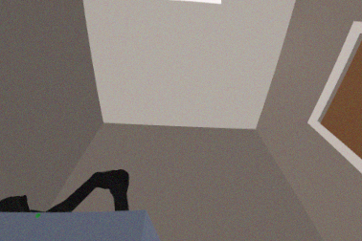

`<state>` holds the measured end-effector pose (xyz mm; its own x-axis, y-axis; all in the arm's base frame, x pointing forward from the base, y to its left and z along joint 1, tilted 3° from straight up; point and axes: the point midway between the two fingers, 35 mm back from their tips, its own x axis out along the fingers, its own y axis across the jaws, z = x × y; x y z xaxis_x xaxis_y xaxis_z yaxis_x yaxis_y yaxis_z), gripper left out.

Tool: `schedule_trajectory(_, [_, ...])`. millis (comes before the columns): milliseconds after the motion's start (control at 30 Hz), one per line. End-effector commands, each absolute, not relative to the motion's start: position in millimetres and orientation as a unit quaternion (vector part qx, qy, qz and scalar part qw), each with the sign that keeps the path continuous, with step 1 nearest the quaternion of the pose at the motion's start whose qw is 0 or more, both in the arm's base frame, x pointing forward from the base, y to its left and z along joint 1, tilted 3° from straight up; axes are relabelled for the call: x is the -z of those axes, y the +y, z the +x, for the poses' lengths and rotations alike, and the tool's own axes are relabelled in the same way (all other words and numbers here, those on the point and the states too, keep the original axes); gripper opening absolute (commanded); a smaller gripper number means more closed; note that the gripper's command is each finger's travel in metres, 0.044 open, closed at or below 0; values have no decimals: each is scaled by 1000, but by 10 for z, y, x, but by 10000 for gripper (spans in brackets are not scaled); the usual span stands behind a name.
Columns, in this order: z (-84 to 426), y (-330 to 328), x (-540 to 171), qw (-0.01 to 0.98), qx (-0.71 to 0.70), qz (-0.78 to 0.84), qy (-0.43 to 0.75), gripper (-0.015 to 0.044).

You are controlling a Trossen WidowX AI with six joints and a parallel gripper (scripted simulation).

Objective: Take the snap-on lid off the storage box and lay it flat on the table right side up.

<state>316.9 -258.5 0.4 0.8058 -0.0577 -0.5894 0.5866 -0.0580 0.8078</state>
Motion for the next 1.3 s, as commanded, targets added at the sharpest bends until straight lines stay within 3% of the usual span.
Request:
schedule_trajectory(0, [3159, -2561, 97, 652, 250, 688, 198, 0])
schedule_trajectory(100, [3160, -2560, 122, 652, 250, 688, 198, 0])
schedule_trajectory(433, [3175, -2586, 15, 652, 250, 688, 198, 262])
schedule_trajectory(500, [3175, -2586, 15, 652, 250, 688, 198, 275])
schedule_trajectory(700, [3070, -2573, 19, 652, 251, 688, 198, 432])
schedule_trajectory(1267, [2726, -2543, 45, 652, 252, 687, 200, 440])
